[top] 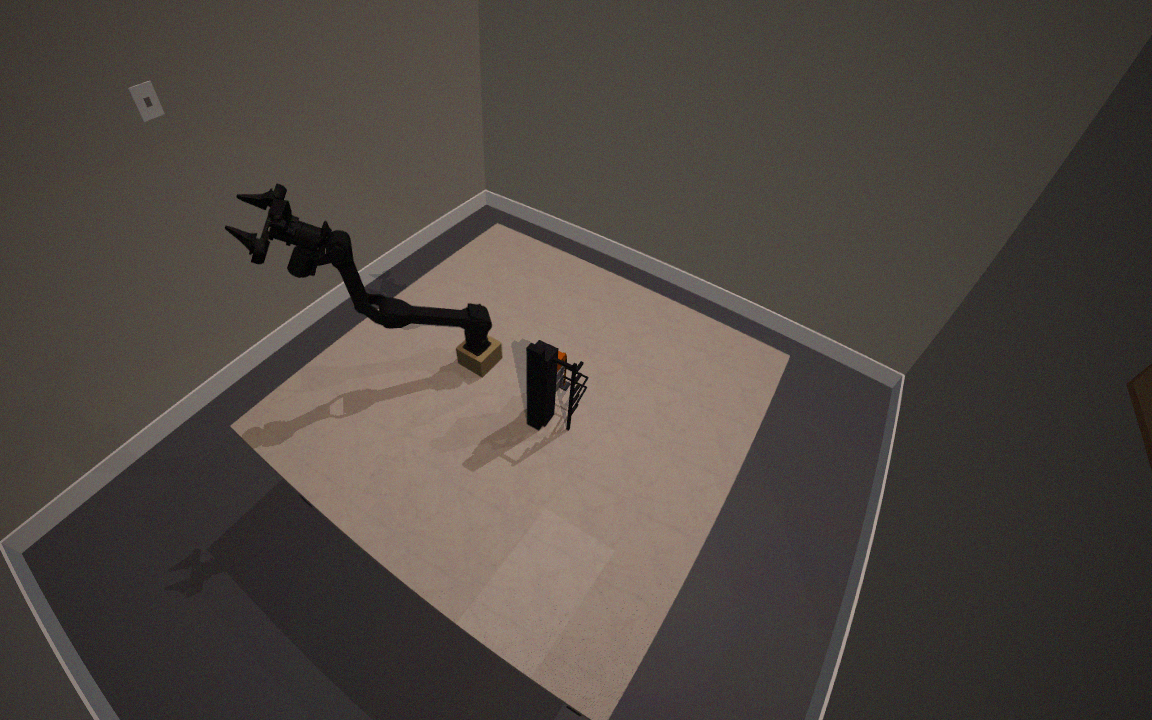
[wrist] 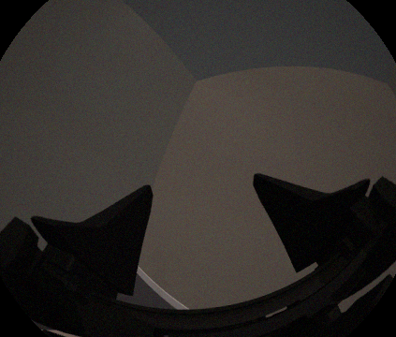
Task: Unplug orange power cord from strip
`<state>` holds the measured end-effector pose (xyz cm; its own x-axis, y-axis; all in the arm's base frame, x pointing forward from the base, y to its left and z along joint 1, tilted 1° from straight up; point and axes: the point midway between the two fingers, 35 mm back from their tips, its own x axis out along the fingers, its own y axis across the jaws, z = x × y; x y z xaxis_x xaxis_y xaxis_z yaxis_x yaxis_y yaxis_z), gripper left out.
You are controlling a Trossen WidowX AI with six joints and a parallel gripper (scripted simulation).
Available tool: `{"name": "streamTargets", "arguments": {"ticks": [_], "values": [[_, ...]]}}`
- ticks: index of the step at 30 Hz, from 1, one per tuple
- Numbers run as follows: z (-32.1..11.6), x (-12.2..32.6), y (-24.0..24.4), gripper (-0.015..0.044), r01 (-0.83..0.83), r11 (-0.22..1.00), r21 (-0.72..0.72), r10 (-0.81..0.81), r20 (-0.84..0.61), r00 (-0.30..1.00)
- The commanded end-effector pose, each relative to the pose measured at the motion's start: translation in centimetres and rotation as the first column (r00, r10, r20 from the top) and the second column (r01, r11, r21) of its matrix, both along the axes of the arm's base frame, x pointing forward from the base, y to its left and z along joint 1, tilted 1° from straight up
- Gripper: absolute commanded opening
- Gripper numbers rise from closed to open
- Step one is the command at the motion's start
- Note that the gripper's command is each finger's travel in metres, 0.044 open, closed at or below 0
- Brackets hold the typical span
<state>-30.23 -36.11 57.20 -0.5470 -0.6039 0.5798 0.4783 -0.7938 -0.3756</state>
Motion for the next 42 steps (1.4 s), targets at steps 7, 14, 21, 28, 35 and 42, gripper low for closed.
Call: {"name": "streamTargets", "arguments": {"ticks": [7,14,21,28,35,42], "values": [[5.2,2.5,5.6,0.0216,0.134,0.988,-0.081,-0.149,-0.230,0.962],[9.8,6.4,12.2,0.0160,0.305,0.928,-0.212,-0.369,-0.426,0.826],[13.7,12.6,20.3,0.0160,0.491,0.763,-0.419,-0.645,-0.531,0.549],[15.7,19.7,27.8,0.0160,0.582,0.509,-0.634,-0.845,-0.497,0.197],[15.4,24.9,32.3,0.0160,0.593,0.326,-0.736,-0.899,-0.436,-0.046],[14.5,31.5,37.3,0.0160,0.527,0.032,-0.849,-0.915,-0.236,-0.326]]}}
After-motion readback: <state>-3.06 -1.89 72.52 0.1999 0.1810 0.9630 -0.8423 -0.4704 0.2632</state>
